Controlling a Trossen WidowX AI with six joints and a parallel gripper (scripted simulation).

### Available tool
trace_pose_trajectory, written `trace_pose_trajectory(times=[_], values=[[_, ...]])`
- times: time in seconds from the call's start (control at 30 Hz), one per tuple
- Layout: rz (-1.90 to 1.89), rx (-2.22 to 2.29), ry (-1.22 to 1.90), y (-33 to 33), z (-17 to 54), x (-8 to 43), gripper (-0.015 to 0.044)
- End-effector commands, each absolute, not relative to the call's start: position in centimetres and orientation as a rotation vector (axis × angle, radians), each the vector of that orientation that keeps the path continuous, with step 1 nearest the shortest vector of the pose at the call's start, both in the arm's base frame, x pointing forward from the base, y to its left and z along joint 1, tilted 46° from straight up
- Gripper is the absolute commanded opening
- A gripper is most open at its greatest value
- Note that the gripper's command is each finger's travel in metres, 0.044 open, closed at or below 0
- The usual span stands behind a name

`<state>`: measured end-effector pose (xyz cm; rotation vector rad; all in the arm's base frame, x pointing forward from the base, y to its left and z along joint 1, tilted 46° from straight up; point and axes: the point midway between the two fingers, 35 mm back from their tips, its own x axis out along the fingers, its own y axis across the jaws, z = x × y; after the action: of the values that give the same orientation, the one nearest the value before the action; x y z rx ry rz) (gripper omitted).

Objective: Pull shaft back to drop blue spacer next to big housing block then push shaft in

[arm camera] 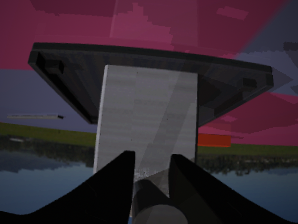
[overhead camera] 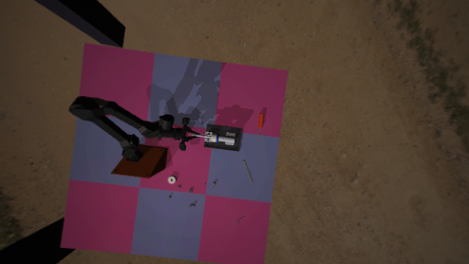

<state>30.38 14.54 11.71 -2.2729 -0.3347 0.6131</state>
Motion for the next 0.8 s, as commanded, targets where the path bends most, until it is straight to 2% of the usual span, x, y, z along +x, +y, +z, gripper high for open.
trace_pose_trajectory(times=[0.0,0.77], values=[[0.613,-2.270,-0.333,14.51,11.72,30.33,0.0000],[0.613,-2.270,-0.333,14.50,11.71,30.12,0.0000]])
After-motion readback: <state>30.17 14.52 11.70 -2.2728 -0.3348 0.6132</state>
